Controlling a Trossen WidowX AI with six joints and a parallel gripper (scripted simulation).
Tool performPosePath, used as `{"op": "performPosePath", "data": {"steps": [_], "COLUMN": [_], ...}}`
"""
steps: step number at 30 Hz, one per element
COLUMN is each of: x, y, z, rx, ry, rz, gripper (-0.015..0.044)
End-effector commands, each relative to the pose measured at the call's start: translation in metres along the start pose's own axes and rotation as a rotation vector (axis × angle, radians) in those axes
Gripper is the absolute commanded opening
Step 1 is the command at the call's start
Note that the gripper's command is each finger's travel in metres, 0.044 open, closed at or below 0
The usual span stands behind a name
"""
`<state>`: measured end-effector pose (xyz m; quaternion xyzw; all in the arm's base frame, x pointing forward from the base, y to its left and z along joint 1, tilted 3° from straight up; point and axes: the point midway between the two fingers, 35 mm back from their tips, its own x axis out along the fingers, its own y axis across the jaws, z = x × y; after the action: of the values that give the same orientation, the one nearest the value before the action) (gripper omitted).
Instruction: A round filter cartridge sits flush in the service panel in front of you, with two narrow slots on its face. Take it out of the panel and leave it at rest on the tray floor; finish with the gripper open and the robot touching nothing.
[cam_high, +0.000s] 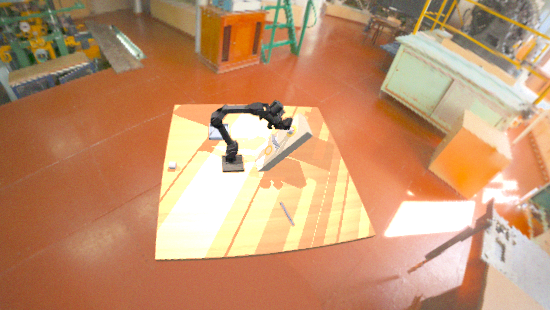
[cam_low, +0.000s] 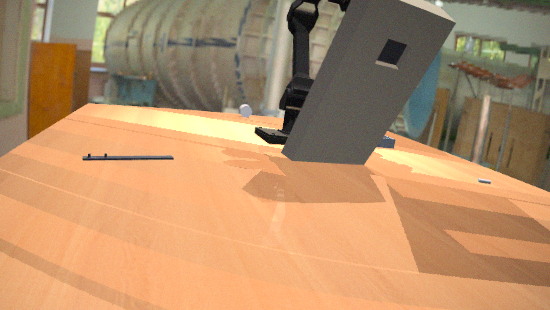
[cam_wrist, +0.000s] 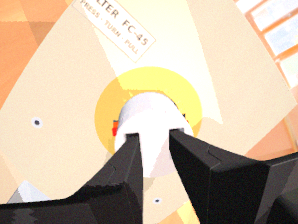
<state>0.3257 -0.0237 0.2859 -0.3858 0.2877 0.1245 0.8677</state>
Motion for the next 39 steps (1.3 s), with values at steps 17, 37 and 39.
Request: {"op": "performPosePath", "data": {"steps": [17, 37, 39], "x": [-0.036, -0.031, -0.030], "y": [0.000, 0.037, 0.042], "z": [-0.001, -0.031, -0.035], "rx": [0.037, 0.037, 0.037], "ry": [0.003, 0.004, 0.004], "rz": [-0.008, -0.007, -0.007], "gripper": [0.0000, 0.0000, 0.0000]}}
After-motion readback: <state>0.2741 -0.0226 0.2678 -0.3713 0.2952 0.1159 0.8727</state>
